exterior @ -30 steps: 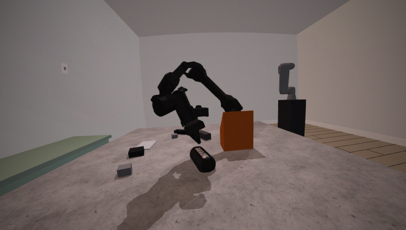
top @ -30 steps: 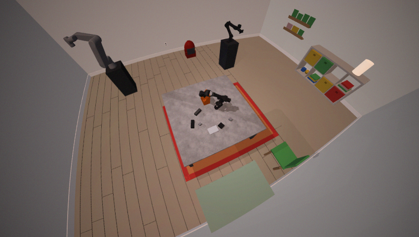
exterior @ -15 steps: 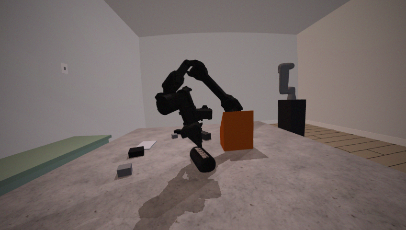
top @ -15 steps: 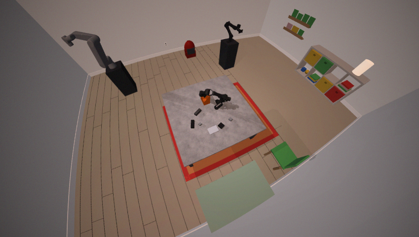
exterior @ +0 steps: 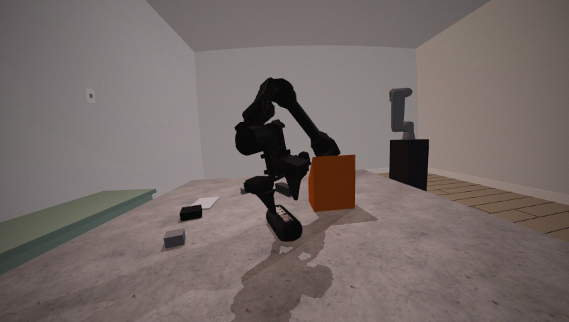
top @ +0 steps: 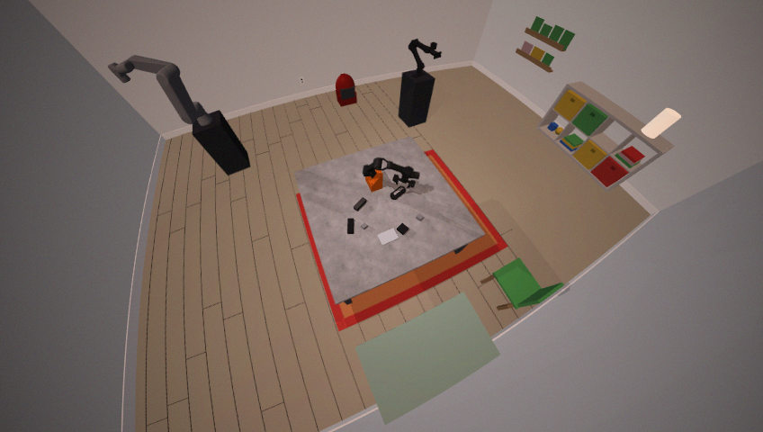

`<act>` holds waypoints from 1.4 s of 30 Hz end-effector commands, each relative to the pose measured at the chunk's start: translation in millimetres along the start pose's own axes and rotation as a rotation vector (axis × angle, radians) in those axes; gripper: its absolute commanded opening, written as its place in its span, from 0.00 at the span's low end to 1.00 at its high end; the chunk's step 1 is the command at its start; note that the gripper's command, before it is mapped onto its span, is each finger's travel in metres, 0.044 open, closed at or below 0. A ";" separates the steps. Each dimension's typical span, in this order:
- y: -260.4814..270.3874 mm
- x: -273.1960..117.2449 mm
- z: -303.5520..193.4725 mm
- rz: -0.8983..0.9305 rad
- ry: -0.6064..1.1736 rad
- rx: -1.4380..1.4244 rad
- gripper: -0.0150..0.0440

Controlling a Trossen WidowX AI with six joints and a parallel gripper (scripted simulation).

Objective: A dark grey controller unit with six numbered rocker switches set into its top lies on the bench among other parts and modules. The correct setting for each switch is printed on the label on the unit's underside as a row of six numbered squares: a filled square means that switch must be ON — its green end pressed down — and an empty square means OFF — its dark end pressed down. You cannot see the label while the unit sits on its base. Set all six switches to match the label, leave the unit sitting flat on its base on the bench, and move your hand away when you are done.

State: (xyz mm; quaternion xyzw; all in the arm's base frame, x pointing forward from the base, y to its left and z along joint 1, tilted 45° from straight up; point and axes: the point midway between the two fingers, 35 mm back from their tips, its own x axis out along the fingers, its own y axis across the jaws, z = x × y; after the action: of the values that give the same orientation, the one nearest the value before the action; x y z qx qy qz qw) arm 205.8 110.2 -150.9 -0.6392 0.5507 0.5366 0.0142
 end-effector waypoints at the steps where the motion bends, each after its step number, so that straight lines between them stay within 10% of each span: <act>1: -0.4 2.0 15.0 -0.123 0.053 0.498 1.00; 42: -5.8 41.8 11.4 -0.123 0.054 0.508 1.00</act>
State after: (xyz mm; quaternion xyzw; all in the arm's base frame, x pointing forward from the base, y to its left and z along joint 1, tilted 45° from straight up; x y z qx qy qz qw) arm 195.4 96.5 -183.9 -0.6604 0.6281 0.3625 0.1948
